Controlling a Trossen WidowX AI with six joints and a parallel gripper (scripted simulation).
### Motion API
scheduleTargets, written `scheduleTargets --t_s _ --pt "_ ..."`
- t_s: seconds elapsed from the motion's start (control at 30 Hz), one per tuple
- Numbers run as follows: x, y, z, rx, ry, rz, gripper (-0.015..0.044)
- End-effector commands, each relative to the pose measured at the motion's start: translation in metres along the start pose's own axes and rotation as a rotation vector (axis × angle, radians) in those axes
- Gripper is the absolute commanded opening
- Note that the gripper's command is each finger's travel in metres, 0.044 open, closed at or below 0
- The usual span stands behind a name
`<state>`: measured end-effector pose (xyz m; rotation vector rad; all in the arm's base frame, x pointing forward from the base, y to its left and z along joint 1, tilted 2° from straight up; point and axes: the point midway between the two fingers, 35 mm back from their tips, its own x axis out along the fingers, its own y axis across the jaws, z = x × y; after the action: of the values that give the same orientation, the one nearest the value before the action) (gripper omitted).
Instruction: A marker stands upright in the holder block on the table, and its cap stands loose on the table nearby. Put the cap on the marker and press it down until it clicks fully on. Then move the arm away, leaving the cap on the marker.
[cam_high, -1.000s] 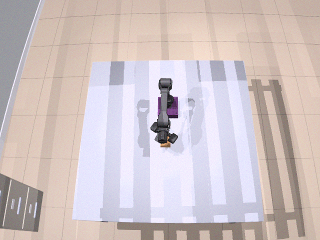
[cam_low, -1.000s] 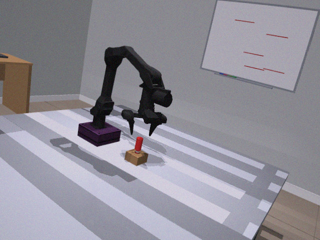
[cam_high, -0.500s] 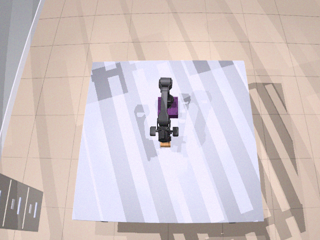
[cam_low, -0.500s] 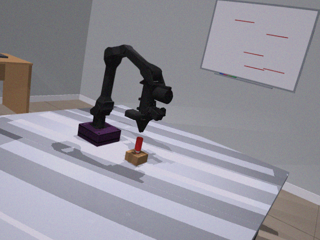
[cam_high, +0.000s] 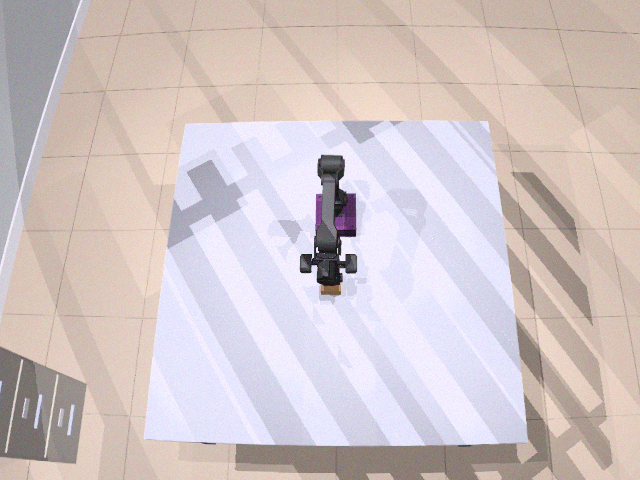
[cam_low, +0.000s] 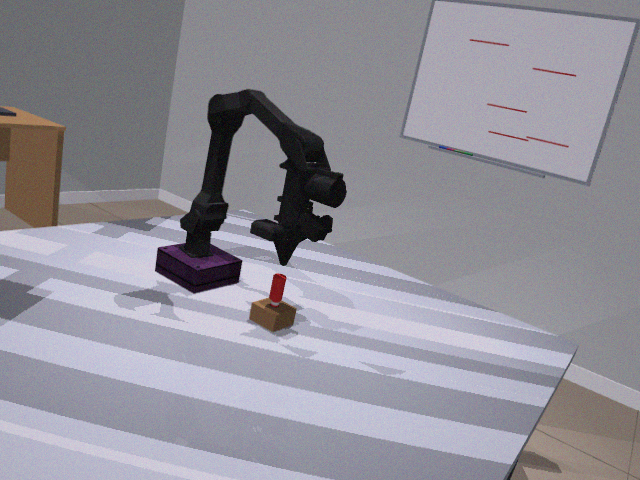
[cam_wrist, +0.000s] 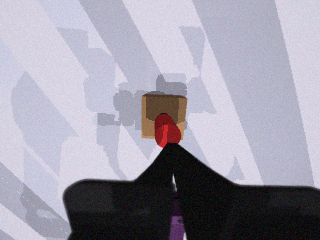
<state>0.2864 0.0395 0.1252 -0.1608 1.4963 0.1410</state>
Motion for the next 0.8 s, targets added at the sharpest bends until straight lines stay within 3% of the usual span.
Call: scheduleTargets --t_s 0.0,0.77 --pt "0.008 0.001 -0.003 -0.004 0.012 0.004 0.0" --pt "0.037 0.001 -0.003 -0.004 0.012 0.004 0.0"
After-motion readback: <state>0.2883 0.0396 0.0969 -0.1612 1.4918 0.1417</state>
